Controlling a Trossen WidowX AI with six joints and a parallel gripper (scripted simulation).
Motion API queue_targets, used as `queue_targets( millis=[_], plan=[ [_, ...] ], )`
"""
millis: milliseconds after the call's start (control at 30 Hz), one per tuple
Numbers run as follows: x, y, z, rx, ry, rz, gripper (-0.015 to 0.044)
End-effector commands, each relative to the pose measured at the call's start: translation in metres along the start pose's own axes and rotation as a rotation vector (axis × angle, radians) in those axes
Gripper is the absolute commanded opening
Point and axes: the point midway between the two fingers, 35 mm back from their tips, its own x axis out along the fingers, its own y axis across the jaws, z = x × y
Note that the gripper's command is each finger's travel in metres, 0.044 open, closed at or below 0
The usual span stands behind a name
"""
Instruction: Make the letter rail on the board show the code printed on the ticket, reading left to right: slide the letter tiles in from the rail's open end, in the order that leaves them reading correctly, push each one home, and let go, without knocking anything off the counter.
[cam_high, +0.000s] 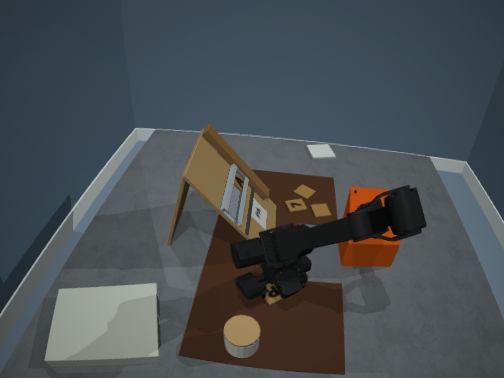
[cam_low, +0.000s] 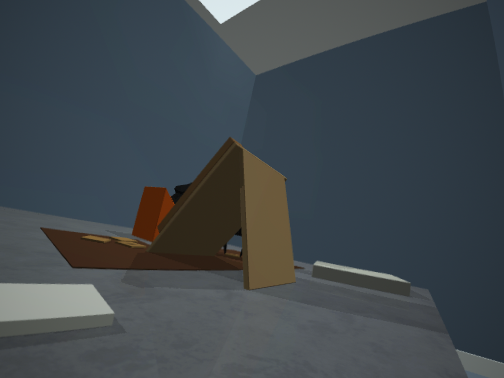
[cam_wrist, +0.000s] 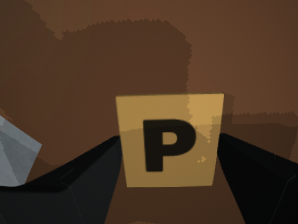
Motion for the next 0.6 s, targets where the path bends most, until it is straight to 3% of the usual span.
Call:
queue_targets(
  millis=[0,100,567],
  plan=[
    [-0.0033,-0.0001,0.0000,-0.001,0.005,-0.002,0.0076],
    [-0.0045,0.0006,-0.0004,-0.001,0.005,-0.002,0.0000],
    [-0.0104,0.0029,-0.0030,-0.001,0.005,-0.002,0.0000]
  ],
)
